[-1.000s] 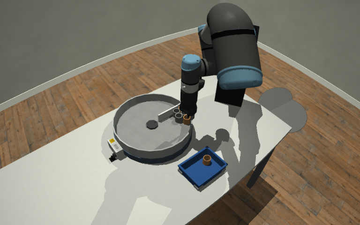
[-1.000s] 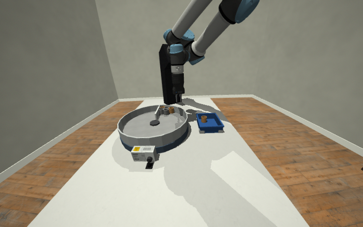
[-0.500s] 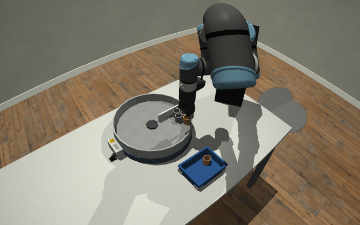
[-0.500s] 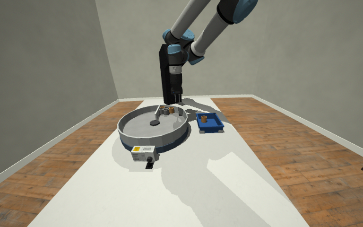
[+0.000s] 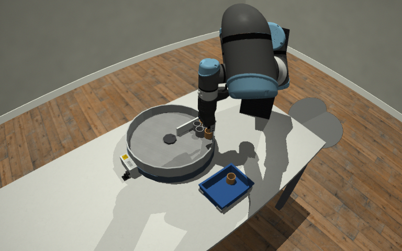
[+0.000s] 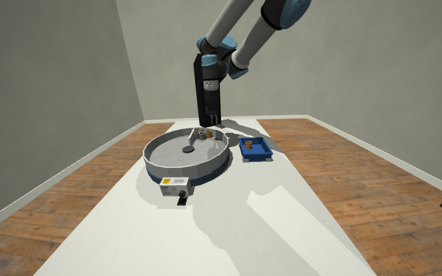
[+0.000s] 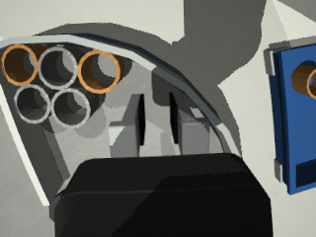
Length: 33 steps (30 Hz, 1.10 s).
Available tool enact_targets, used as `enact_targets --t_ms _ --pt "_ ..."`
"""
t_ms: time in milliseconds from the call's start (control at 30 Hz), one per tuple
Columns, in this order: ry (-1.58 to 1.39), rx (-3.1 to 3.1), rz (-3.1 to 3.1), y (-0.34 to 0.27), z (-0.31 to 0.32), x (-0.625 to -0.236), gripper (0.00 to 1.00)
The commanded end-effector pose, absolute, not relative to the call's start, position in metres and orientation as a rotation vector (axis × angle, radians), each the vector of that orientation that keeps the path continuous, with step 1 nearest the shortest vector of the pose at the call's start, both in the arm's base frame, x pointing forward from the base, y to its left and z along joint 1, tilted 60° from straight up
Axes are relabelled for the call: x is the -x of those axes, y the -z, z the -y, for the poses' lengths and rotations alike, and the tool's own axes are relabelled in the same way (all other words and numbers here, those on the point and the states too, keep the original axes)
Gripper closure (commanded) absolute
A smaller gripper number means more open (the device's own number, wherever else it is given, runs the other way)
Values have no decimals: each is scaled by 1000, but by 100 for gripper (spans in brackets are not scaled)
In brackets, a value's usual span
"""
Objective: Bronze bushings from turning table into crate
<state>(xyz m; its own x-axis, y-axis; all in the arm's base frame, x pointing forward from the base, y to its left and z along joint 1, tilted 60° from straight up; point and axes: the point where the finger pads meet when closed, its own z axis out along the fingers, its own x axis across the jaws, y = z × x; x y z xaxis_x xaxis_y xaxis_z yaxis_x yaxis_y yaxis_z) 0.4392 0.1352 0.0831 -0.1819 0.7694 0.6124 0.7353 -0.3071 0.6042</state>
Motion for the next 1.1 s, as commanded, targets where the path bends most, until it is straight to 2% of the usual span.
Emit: enact_targets --t_ms 0,100,500,667,1067 --pt "-1563 -2106 -1756 -81 -133 -440 55" --pt "-1595 -2287 -1632 -77 -129 -442 55" --pt "-1595 -2287 -1632 -77 -129 -442 55" --pt "-1633 -2573 -1401 -71 -123 -445 55" --pt "-1633 -2573 -1401 -71 -123 -445 55"
